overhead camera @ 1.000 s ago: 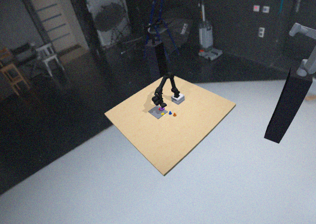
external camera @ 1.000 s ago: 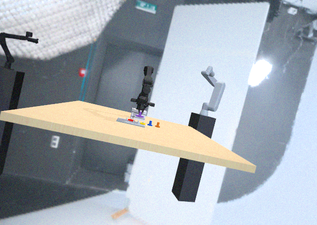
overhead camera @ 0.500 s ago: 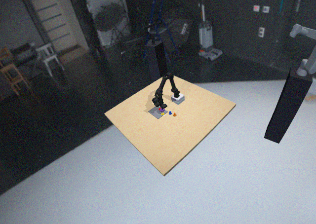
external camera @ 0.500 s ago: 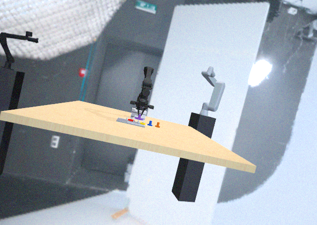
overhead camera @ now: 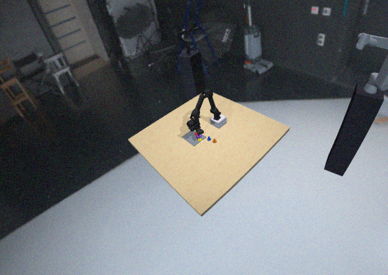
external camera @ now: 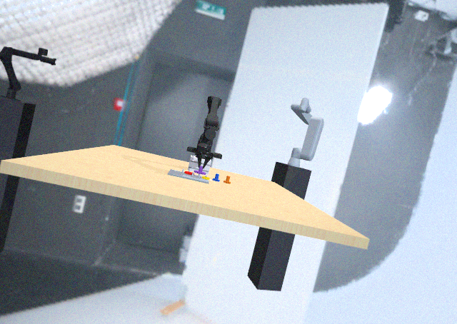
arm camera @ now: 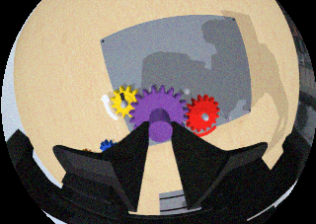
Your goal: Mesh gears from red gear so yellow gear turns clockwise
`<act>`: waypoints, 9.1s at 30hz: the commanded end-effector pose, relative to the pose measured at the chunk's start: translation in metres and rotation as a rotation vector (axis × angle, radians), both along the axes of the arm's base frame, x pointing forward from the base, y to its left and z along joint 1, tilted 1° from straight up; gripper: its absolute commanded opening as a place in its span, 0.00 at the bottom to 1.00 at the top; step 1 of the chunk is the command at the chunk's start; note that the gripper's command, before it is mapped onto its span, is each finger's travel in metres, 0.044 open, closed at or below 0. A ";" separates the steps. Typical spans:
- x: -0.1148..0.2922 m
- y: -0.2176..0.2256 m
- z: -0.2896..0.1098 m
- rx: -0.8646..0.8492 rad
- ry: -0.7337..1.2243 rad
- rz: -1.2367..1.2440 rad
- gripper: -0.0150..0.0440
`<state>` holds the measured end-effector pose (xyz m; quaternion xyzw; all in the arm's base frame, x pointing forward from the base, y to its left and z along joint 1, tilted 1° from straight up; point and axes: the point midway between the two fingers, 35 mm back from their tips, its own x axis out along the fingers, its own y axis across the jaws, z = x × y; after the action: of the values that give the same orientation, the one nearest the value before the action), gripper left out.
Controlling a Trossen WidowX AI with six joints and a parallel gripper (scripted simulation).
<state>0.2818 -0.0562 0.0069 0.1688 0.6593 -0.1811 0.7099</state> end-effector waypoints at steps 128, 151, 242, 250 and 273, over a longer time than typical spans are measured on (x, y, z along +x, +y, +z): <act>-0.007 0.002 -0.012 -0.004 0.048 0.237 0.25; -0.007 0.002 -0.014 0.009 0.039 -0.063 0.25; -0.014 0.004 0.075 0.001 0.046 0.102 1.00; -0.008 0.023 0.078 0.003 0.045 0.102 1.00; -0.036 0.257 0.114 0.029 0.048 0.103 1.00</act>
<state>0.2452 0.1990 0.1220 0.1359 0.6850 -0.1314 0.7036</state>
